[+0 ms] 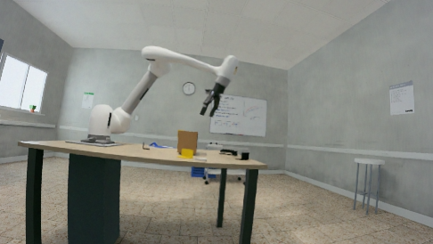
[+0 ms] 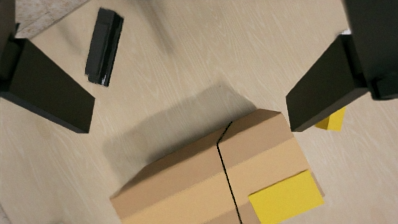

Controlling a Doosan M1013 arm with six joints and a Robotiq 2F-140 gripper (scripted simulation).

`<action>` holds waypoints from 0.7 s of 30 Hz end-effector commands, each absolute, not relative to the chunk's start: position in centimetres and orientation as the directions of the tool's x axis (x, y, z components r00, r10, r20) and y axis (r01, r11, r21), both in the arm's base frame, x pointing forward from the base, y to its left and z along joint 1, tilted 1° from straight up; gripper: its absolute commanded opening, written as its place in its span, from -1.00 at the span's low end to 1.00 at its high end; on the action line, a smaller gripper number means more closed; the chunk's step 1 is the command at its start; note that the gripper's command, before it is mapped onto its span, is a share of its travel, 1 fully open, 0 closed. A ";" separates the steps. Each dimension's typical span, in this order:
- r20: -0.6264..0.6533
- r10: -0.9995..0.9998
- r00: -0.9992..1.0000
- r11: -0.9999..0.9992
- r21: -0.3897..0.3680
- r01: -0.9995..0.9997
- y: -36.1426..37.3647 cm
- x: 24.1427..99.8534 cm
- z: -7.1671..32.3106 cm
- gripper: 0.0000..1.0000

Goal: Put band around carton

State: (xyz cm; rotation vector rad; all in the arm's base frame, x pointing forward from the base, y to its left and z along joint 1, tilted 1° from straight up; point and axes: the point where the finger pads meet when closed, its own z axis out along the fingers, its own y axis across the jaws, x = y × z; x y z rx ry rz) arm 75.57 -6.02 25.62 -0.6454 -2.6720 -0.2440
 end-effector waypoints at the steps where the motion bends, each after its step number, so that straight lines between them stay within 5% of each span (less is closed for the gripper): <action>1: 0.336 0.379 -0.862 0.898 0.092 0.431 -5.3 74.1 25.7 1.00; 13: 0.031 0.065 -0.997 0.998 0.023 0.066 -2.8 61.7 23.2 1.00; 21: 0.004 0.025 -1.000 1.000 0.008 0.025 -2.6 60.3 22.8 1.00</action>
